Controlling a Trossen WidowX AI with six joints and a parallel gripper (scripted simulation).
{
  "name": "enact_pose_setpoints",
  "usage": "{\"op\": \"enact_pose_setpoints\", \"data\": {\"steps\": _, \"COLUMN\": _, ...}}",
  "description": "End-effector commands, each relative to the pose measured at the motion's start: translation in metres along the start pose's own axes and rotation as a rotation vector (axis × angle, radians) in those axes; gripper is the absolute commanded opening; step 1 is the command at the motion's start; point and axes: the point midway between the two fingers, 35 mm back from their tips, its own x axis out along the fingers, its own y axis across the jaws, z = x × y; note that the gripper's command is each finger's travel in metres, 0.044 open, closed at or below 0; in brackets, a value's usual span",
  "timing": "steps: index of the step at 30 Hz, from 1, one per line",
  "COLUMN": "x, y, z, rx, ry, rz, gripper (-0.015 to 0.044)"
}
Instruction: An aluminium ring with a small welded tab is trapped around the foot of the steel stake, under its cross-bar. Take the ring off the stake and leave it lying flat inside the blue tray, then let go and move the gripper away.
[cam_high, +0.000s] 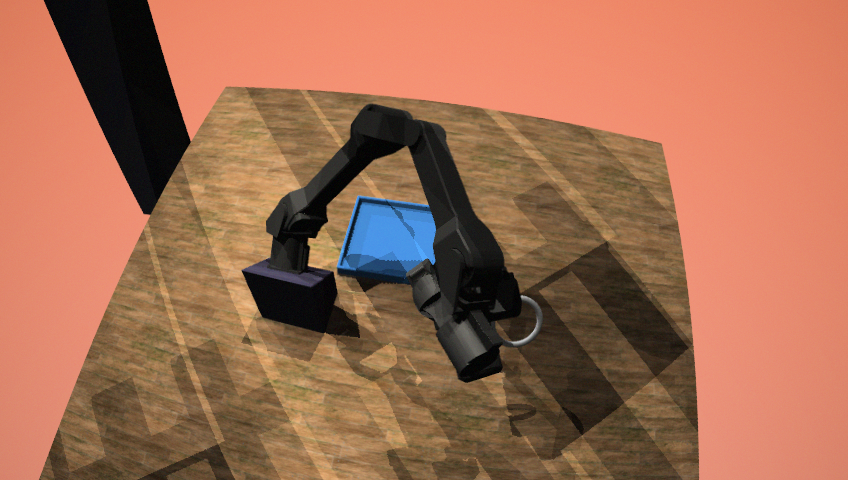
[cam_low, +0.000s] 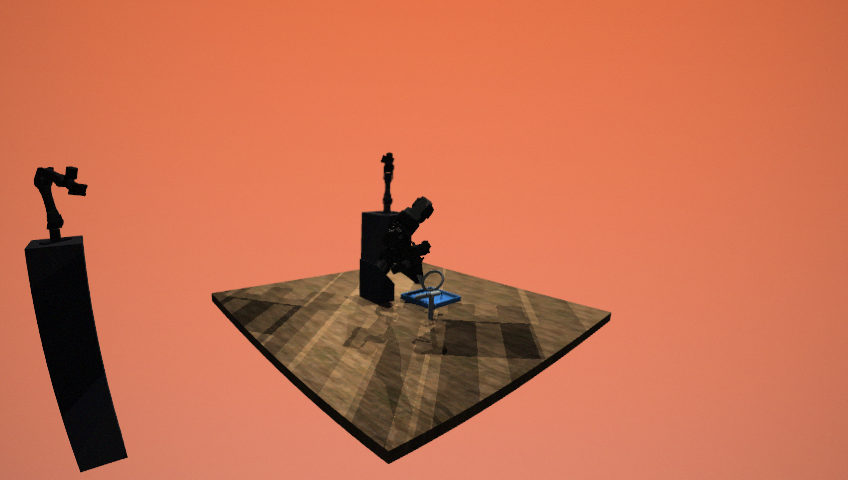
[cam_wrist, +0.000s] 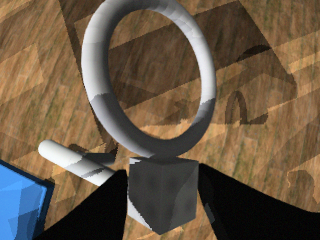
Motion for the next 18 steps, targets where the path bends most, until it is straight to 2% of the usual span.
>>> {"op": "enact_pose_setpoints", "data": {"steps": 1, "x": 0.0, "y": 0.006, "z": -0.002, "rx": -0.079, "ry": -0.018, "rz": -0.009, "gripper": 0.0}}
{"op": "enact_pose_setpoints", "data": {"steps": 18, "x": -0.002, "y": 0.025, "z": -0.011, "rx": -0.414, "ry": -0.062, "rz": -0.067, "gripper": 0.0}}
